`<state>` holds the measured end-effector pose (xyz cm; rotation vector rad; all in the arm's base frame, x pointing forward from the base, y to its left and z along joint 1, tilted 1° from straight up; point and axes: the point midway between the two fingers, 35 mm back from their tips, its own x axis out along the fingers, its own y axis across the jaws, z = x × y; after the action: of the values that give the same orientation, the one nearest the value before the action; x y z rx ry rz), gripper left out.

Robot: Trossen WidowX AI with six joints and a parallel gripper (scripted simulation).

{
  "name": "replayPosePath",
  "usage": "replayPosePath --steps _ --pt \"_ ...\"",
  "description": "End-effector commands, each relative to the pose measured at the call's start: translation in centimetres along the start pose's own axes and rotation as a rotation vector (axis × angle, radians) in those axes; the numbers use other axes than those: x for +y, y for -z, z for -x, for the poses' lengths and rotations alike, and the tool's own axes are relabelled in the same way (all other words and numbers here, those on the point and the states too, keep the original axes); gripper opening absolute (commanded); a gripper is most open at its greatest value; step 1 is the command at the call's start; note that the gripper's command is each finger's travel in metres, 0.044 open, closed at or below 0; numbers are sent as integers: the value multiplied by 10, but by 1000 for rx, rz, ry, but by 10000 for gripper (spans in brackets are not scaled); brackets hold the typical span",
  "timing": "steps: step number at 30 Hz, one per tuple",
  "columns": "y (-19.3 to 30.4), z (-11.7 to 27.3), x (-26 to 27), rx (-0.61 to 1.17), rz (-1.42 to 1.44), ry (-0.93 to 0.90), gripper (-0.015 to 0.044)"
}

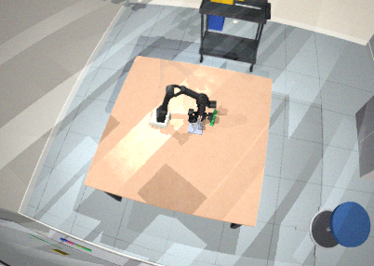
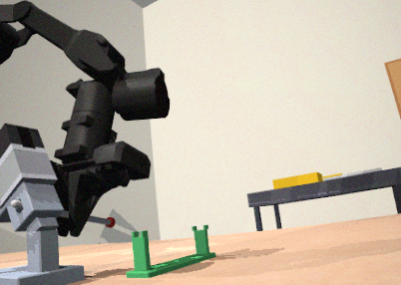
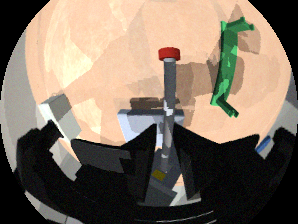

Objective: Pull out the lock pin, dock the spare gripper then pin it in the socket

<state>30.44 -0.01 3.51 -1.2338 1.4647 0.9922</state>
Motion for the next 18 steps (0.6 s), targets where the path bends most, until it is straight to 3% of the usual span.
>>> replayPosePath --steps 1,18 --pt "0 0 0 0 0 0 184" --pt "-9 20 5 6 6 -17 200"
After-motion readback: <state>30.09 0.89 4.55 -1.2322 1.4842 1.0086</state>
